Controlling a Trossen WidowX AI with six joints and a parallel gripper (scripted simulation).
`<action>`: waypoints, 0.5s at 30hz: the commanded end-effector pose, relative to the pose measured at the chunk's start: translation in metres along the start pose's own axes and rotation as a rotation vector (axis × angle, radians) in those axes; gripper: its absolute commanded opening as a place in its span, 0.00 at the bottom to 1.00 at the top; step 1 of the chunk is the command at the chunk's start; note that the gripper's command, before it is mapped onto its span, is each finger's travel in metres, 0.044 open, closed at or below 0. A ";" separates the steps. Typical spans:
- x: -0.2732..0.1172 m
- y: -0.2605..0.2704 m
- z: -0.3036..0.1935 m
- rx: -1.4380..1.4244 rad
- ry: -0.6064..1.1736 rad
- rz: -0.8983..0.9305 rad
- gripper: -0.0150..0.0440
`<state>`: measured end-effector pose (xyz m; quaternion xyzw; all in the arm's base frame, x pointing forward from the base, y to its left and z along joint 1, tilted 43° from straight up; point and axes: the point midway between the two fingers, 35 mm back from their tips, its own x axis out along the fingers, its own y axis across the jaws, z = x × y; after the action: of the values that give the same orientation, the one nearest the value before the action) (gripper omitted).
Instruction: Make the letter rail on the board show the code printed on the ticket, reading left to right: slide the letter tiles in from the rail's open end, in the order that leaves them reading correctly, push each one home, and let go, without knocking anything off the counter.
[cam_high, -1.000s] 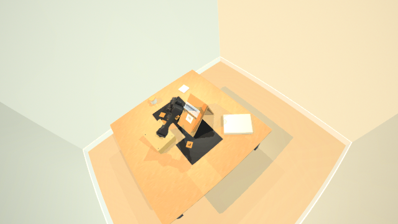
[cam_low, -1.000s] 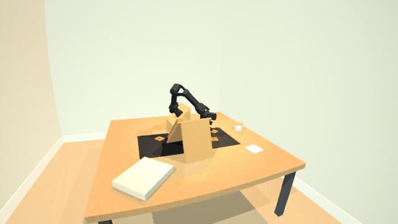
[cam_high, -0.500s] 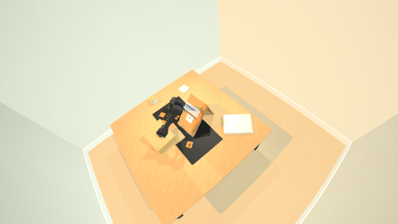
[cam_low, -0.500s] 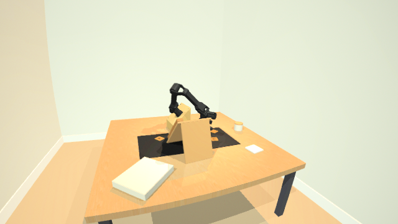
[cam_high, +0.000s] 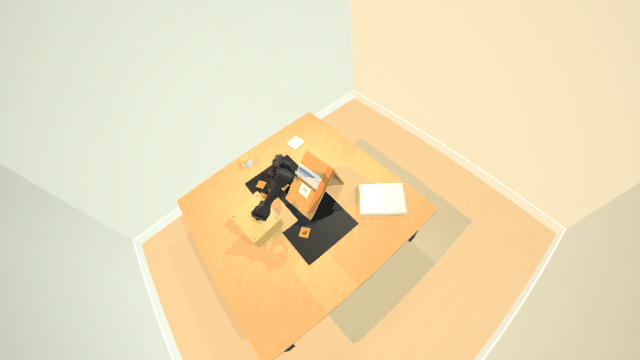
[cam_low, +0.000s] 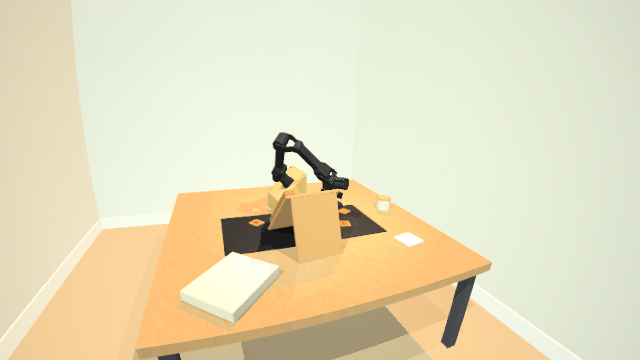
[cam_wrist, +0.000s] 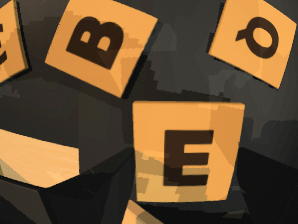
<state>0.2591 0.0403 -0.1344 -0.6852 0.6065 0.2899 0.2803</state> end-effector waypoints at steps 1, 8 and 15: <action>-0.011 -0.013 0.004 0.096 -0.014 -0.076 0.25; -0.023 -0.026 0.016 0.271 -0.052 -0.173 0.25; -0.038 -0.038 0.025 0.431 -0.107 -0.258 0.25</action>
<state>0.2858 0.0783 -0.1279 -0.6754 0.5619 0.1777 0.4433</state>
